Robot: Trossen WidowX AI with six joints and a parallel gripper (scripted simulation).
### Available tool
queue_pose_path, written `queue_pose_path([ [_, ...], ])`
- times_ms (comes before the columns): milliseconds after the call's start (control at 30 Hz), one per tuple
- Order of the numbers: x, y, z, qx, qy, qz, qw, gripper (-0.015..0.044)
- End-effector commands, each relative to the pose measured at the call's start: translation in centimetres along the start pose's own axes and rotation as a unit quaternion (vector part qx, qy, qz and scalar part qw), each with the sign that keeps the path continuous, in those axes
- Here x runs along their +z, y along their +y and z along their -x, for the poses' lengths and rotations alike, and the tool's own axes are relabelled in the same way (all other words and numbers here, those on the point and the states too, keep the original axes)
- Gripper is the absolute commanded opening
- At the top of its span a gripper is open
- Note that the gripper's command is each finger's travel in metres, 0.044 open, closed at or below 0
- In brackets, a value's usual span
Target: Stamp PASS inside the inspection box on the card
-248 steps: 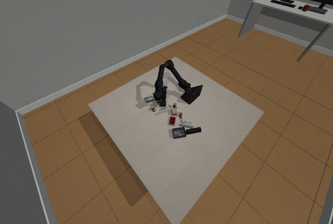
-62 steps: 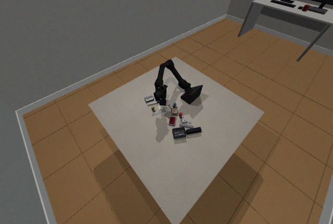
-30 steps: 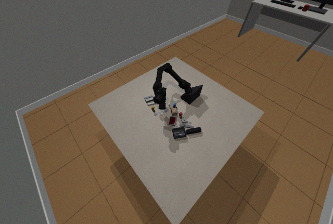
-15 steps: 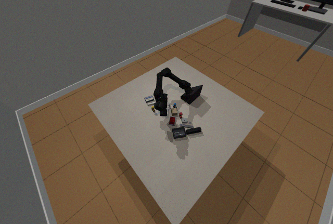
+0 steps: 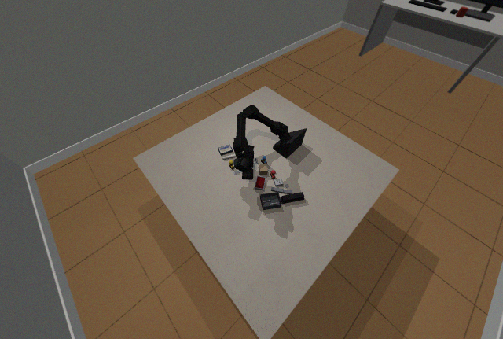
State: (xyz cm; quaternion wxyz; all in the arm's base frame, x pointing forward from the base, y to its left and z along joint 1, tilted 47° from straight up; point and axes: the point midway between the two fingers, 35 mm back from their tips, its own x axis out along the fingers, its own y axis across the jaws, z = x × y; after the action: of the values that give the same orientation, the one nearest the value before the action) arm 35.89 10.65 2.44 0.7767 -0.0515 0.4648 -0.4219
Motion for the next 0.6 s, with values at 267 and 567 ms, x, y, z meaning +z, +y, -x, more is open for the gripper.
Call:
queue_pose_path([
  [267, -0.1, 0.1, -2.1, -0.001, 0.001, 0.002, 1.000, 0.0000],
  [567, -0.1, 0.1, -3.6, -0.001, 0.001, 0.002, 1.000, 0.0000],
])
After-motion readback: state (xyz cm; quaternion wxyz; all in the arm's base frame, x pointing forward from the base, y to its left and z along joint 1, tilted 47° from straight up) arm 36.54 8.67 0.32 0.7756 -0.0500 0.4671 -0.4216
